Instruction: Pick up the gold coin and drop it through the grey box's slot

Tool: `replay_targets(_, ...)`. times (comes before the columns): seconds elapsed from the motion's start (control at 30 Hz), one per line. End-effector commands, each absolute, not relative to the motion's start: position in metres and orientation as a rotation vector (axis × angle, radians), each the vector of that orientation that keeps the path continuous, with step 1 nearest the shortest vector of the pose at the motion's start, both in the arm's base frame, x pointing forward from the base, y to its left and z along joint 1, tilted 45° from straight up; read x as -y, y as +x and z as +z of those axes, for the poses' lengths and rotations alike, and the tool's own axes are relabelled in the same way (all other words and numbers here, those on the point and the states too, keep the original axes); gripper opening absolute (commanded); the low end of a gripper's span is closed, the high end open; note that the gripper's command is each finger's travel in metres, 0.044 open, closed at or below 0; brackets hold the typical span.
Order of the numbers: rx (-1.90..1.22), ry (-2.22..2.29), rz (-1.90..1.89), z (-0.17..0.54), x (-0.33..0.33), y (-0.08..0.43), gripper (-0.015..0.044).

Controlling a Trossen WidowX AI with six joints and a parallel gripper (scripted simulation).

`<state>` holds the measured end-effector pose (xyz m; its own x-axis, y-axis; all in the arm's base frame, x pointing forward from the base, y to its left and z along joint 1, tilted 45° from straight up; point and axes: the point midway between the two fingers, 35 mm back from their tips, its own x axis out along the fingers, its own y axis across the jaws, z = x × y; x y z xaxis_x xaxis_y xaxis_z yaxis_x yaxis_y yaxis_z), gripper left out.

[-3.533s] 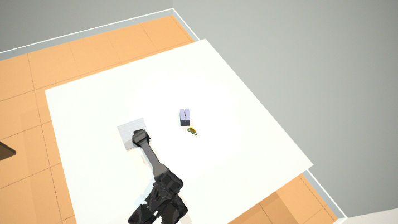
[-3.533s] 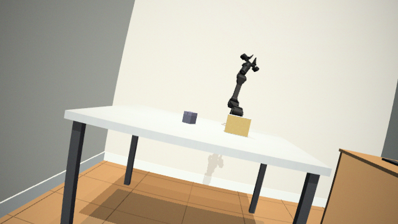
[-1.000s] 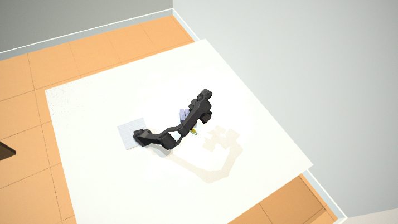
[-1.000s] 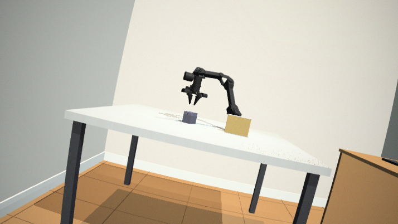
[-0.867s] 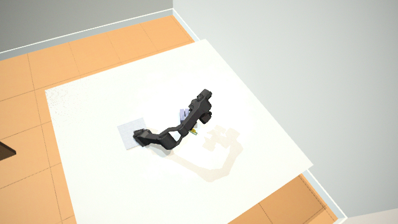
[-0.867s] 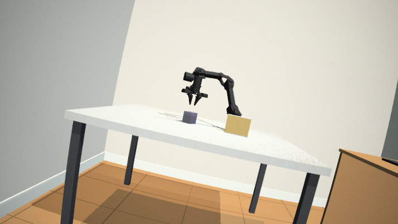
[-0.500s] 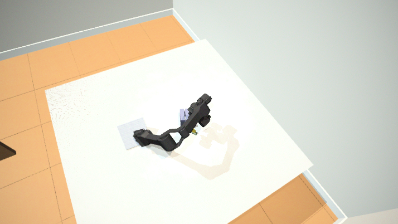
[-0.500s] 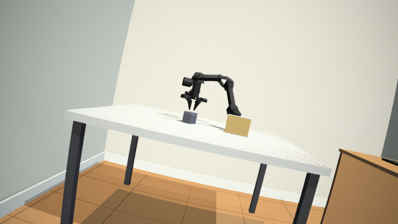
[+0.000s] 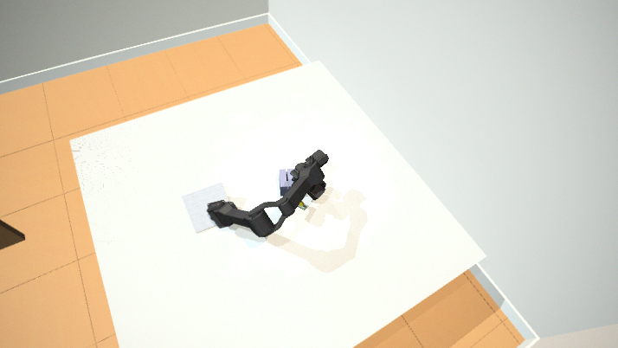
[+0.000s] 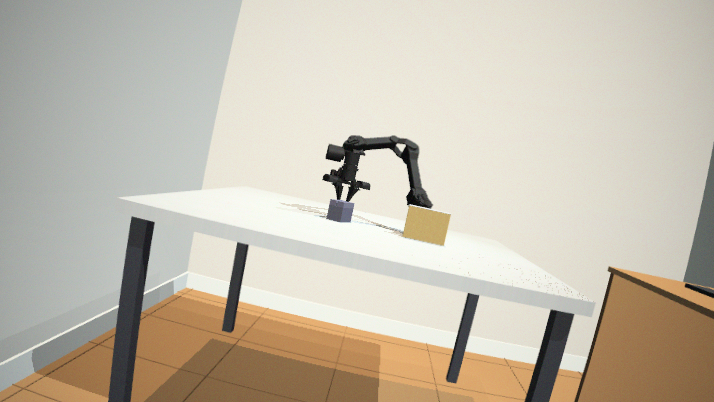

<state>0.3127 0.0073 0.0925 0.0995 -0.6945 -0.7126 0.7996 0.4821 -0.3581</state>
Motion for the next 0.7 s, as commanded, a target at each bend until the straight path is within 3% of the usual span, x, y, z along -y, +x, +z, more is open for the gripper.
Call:
replay_targets(0.0, -0.973, 0.122, -1.114, 0.086, 0.0, 0.312, 0.0161)
replay_targets(0.67, -0.972, 0.12, -1.115, 0.064, 0.022, 0.314, 0.0161)
